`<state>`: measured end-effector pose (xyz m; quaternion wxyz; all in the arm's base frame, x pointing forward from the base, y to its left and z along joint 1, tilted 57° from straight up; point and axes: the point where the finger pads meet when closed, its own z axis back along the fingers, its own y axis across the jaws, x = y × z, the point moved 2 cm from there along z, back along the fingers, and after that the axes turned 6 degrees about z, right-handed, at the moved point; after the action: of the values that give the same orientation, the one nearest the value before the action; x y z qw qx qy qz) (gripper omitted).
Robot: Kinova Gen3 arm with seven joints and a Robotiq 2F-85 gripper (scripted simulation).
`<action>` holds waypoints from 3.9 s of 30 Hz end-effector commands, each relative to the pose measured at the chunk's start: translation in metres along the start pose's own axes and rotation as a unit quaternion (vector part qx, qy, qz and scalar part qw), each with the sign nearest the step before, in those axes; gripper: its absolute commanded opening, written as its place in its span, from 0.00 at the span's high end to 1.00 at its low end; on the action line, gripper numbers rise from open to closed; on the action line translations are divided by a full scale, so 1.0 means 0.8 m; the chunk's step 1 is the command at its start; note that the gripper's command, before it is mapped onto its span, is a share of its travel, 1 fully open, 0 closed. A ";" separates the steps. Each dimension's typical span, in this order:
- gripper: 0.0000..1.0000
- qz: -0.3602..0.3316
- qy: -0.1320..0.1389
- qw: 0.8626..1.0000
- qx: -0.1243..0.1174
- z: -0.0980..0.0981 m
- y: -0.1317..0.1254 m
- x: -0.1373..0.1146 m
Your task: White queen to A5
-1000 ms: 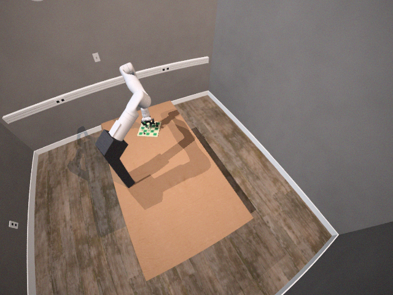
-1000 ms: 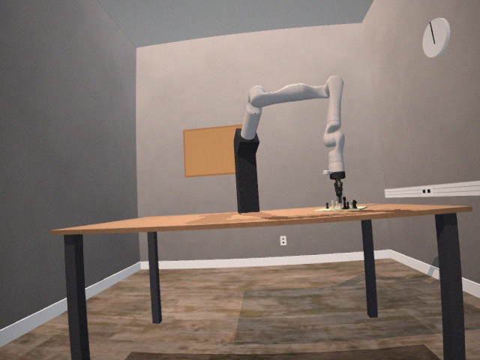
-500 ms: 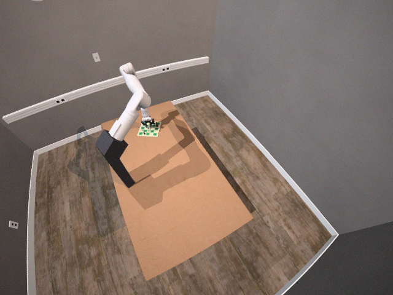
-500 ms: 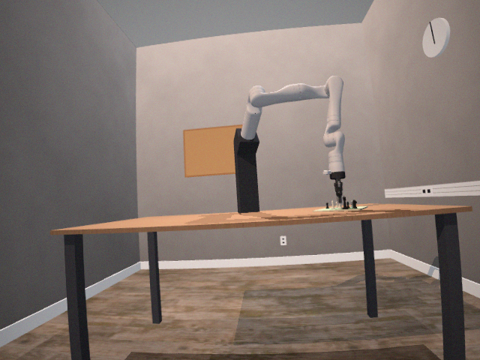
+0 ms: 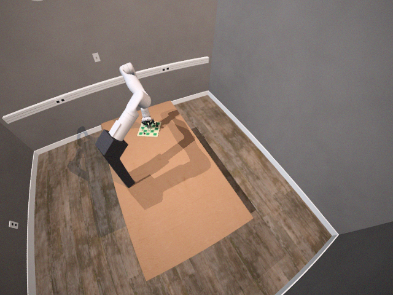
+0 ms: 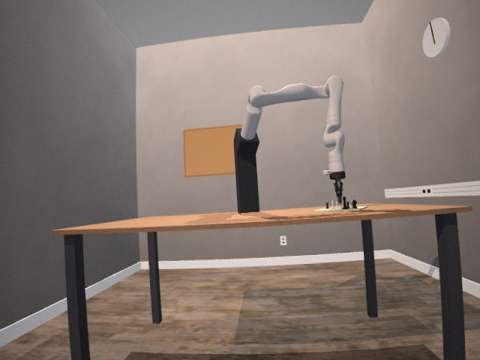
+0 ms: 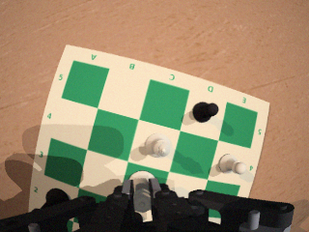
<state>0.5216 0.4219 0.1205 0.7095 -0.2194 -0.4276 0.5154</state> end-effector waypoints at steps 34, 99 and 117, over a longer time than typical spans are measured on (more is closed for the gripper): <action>1.00 -0.004 -0.001 1.000 0.003 0.064 0.005 -0.001; 1.00 -0.155 -0.002 0.988 0.002 0.107 -0.048 -0.121; 1.00 -0.155 -0.002 0.988 0.002 0.018 -0.048 -0.121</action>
<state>0.5107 0.3195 0.1255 0.7785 -0.1471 -0.4560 0.4055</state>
